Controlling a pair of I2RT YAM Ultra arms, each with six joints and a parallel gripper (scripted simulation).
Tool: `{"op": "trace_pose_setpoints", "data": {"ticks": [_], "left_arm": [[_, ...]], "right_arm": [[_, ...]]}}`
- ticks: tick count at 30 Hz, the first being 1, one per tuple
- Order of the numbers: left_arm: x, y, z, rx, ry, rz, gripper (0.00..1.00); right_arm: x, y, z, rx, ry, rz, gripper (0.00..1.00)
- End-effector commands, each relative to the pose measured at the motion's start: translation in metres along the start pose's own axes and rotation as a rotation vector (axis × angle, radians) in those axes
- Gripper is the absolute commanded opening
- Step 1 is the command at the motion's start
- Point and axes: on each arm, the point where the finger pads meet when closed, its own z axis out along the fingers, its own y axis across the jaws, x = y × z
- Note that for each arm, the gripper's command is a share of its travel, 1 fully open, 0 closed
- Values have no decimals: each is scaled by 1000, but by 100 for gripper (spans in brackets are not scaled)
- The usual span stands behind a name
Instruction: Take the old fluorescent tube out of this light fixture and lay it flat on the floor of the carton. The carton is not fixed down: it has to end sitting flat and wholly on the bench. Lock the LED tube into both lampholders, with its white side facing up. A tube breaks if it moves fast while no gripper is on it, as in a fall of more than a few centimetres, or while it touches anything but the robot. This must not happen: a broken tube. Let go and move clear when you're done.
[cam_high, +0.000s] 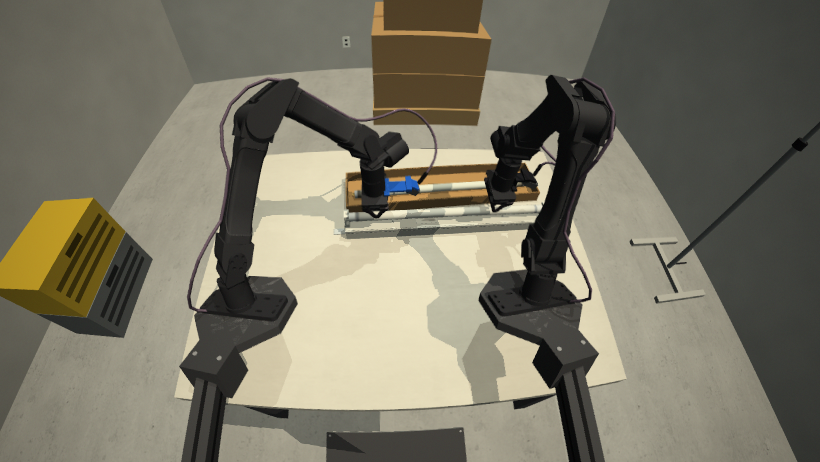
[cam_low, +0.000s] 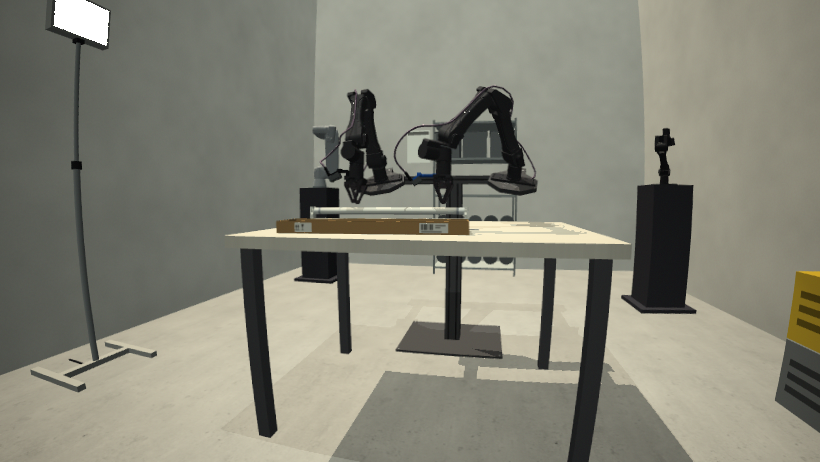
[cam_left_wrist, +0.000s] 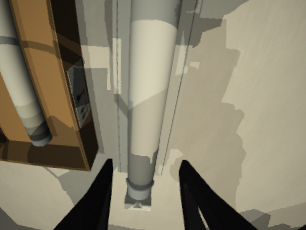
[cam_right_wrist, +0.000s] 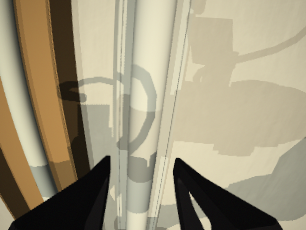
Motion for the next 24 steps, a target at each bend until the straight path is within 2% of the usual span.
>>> {"op": "trace_pose_setpoints", "data": {"ticks": [1, 5, 6, 8, 11, 16, 18, 20, 24], "left_arm": [[-4, 5, -26, -13, -9, -8, 49], [-3, 4, -40, -6, -2, -5, 49], [-10, 8, -37, -19, -29, -9, 49], [-9, 5, -35, -10, -25, -5, 49], [-7, 0, -33, -8, -29, 7, 49], [-5, -1, -33, -2, -21, 6, 49], [7, 1, -22, 0, -7, -2, 49], [-5, 3, -28, -14, -30, 6, 49], [1, -5, -29, 5, -10, 13, 49]], "right_arm": [[-1, 0, -20, 15, -17, -1, 49], [-2, 0, -35, 19, -19, 1, 49], [-1, 8, -30, -10, -17, 1, 49], [-3, 4, -26, 5, -21, 2, 49], [-2, -17, -20, 44, -20, -1, 49], [-3, -5, -20, 24, -20, 1, 49], [-1, -14, -10, 41, -20, -1, 49], [-2, -6, -20, 16, -19, 2, 49], [-3, 2, -24, 8, -20, 2, 49]]}}
